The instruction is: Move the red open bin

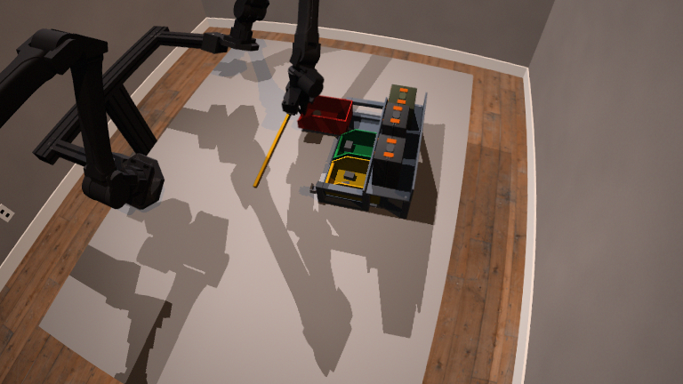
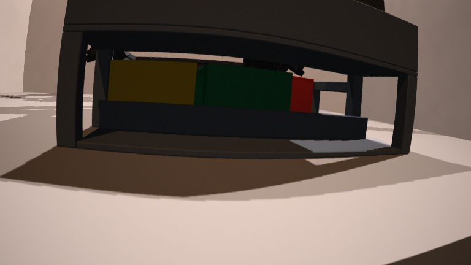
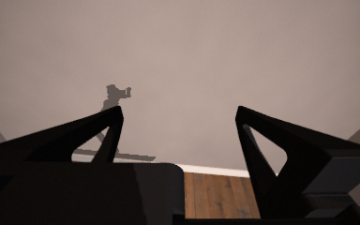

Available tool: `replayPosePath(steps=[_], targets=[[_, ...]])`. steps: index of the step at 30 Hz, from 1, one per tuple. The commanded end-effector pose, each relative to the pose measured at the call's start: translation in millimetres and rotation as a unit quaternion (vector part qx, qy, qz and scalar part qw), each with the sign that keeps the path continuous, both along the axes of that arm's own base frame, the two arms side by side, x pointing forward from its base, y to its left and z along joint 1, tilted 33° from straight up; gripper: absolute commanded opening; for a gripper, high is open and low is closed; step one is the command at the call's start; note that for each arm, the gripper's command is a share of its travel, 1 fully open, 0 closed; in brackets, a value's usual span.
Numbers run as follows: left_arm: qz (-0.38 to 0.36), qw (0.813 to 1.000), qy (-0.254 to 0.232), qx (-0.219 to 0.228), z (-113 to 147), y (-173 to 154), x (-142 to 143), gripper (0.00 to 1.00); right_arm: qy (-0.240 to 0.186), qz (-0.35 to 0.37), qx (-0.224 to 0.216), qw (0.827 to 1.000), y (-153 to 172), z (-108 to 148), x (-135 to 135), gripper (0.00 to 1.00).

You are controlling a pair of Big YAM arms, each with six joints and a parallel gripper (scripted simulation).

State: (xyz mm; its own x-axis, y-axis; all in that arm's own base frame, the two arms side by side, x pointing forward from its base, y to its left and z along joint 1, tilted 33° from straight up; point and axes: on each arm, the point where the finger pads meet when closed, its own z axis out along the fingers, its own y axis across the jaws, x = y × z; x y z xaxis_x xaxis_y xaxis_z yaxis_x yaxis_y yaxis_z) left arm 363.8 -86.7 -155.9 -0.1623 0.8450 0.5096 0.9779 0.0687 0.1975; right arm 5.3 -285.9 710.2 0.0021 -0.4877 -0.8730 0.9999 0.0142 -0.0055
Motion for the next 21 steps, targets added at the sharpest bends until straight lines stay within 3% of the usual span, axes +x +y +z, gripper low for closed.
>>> replayPosePath(steps=[1, 21], targets=[[-0.012, 1.0, -0.016, -0.01, 8.5, -17.8, 1.1, 0.0, -0.003, -0.005, -0.024, 1.0, 15.8, 10.9, -4.5, 1.0], [-0.012, 1.0, -0.017, -0.011, 7.5, -19.3, -3.3, 0.0, -0.003, -0.005, -0.024, 1.0, 15.8, 10.9, -4.5, 1.0]])
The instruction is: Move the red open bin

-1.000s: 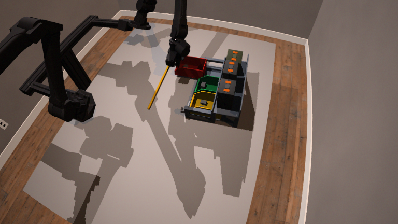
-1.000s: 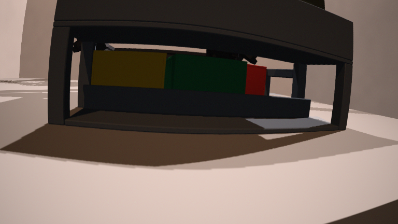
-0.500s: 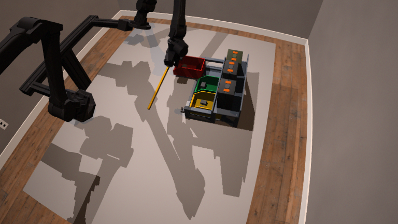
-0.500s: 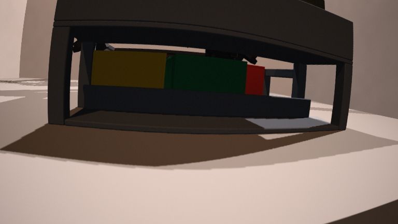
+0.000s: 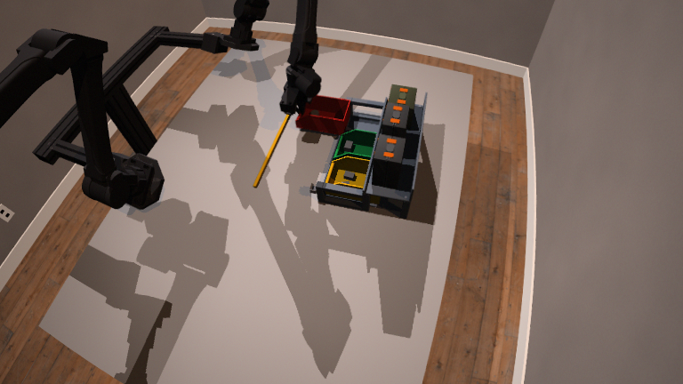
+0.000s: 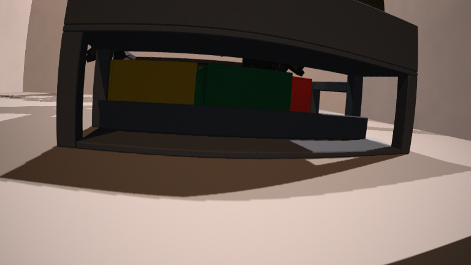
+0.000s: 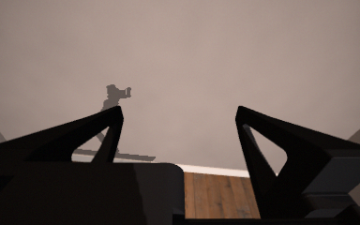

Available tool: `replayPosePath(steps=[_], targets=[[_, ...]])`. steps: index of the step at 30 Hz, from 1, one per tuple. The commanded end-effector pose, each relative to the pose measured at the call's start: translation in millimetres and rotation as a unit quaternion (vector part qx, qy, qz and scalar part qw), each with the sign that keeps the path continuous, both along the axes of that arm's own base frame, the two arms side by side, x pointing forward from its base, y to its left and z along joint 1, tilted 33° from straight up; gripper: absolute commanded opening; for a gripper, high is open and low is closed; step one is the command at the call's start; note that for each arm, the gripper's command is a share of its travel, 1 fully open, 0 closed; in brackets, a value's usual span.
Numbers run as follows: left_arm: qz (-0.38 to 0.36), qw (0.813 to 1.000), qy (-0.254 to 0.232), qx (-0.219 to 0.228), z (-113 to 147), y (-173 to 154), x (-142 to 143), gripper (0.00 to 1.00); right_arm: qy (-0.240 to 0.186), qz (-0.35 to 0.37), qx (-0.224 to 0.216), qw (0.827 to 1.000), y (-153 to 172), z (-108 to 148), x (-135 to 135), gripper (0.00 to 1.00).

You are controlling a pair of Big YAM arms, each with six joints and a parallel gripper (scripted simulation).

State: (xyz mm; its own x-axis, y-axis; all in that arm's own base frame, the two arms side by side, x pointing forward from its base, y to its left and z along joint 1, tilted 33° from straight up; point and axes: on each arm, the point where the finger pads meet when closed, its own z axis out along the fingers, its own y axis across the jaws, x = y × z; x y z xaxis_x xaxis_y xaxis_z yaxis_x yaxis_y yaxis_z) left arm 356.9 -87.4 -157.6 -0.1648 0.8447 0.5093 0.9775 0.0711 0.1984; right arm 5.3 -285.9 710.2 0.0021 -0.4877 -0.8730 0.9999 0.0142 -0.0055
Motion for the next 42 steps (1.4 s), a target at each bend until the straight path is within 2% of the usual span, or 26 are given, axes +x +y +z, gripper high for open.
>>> replayPosePath(steps=[1, 42], targets=[[-0.014, 1.0, -0.016, -0.011, 8.9, -18.0, 2.7, 0.0, -0.003, -0.005, -0.024, 1.0, 15.8, 10.9, -4.5, 1.0], [-0.03, 0.999, -0.019, -0.015, 12.7, -29.0, 4.5, 0.0, -0.003, -0.005, -0.024, 1.0, 15.8, 10.9, -4.5, 1.0]])
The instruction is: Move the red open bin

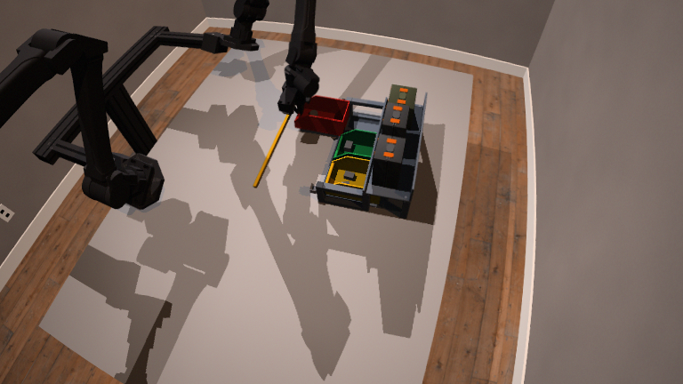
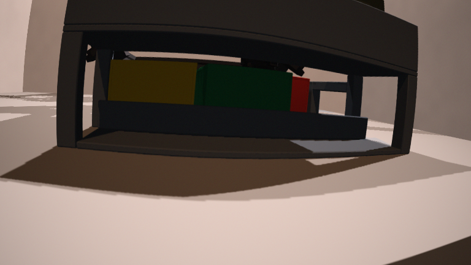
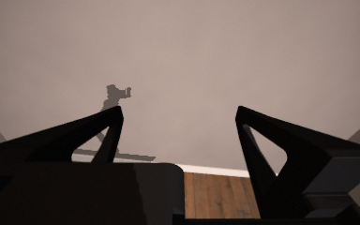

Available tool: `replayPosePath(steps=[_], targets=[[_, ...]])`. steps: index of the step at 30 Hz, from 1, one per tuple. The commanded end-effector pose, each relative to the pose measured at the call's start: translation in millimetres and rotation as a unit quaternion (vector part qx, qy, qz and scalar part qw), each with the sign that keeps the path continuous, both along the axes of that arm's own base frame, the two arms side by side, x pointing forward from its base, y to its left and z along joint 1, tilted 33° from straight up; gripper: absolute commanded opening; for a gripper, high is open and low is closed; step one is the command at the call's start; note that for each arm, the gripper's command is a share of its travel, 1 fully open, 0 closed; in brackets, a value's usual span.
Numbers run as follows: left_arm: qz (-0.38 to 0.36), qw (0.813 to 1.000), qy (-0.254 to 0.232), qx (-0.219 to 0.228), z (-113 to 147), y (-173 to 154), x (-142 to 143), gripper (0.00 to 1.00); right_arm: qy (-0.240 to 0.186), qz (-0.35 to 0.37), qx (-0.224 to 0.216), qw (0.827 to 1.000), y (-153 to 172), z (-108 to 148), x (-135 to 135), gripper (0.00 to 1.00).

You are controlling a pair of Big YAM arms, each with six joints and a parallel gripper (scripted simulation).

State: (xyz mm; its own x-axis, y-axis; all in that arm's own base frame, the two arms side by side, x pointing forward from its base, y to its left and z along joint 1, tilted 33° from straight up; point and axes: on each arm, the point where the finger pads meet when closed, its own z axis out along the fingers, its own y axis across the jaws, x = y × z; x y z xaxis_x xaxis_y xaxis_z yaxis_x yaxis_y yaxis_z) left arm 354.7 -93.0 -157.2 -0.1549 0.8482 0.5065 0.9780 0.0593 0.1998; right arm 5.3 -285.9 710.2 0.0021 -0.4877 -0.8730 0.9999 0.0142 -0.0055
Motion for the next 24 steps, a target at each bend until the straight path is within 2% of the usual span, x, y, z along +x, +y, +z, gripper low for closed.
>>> replayPosePath(steps=[1, 24], targets=[[-0.024, 0.999, -0.018, -0.014, 12.4, -23.7, 6.8, 0.0, -0.003, -0.005, -0.024, 1.0, 15.8, 10.9, -4.5, 1.0], [-0.029, 0.999, -0.02, -0.015, 14.0, -26.2, 8.5, 0.0, -0.003, -0.005, -0.024, 1.0, 15.8, 10.9, -4.5, 1.0]])
